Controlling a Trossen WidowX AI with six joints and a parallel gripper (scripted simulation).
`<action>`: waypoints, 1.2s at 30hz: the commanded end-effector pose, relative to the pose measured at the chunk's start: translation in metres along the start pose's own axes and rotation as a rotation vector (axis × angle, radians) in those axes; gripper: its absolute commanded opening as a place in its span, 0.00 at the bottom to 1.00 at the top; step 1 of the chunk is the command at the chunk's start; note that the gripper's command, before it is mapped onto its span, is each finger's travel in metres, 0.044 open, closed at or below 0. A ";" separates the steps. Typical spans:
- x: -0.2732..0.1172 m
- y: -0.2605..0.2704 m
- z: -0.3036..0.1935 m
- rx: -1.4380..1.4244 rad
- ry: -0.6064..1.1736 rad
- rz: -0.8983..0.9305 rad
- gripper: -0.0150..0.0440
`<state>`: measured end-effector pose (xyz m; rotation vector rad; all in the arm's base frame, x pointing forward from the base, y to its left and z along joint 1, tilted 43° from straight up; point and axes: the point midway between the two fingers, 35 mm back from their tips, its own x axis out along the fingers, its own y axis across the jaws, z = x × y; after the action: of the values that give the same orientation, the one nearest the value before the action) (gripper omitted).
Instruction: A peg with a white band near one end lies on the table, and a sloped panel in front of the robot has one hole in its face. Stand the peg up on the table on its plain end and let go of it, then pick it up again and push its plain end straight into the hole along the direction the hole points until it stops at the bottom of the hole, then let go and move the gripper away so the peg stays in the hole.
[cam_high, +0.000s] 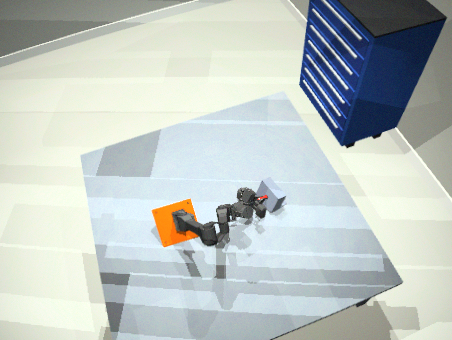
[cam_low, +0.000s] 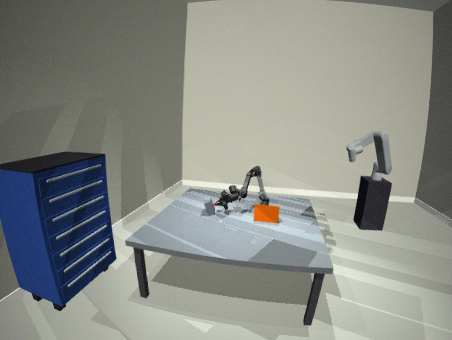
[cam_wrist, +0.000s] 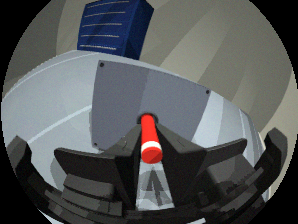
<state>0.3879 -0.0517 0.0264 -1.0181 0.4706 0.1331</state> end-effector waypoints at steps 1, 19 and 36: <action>0.000 0.000 0.000 0.000 0.000 0.000 0.25; 0.000 0.000 0.000 0.000 0.000 0.000 0.79; -0.013 -0.003 0.001 0.000 0.000 0.000 1.00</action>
<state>0.3807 -0.0509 0.0319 -1.0176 0.4724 0.1334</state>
